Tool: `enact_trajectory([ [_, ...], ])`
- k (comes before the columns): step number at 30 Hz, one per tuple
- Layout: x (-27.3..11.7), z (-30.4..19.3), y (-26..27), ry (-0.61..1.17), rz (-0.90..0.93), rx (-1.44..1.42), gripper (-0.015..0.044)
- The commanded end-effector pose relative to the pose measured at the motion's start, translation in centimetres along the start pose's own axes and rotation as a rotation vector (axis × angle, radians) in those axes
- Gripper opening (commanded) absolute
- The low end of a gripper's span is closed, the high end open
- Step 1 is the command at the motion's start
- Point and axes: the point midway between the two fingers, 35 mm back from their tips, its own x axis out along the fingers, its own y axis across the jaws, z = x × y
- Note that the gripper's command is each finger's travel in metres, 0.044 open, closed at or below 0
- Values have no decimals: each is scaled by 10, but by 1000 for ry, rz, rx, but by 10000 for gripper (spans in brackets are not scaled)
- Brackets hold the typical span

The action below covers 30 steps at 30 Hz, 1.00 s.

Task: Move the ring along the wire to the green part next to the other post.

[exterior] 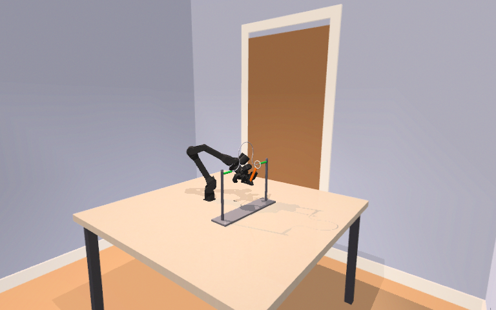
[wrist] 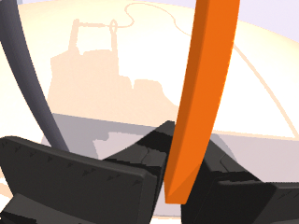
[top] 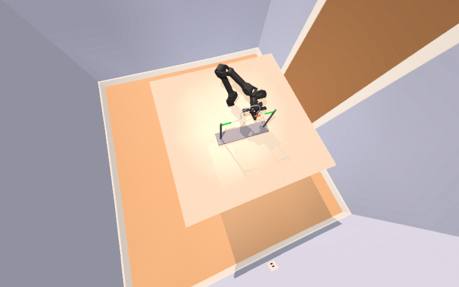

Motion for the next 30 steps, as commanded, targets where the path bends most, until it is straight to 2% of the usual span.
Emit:
enact_trajectory([
  [1,-1,2,6,-4,3,18,-150],
  [30,-5,2,36,-7,8,29,-150],
])
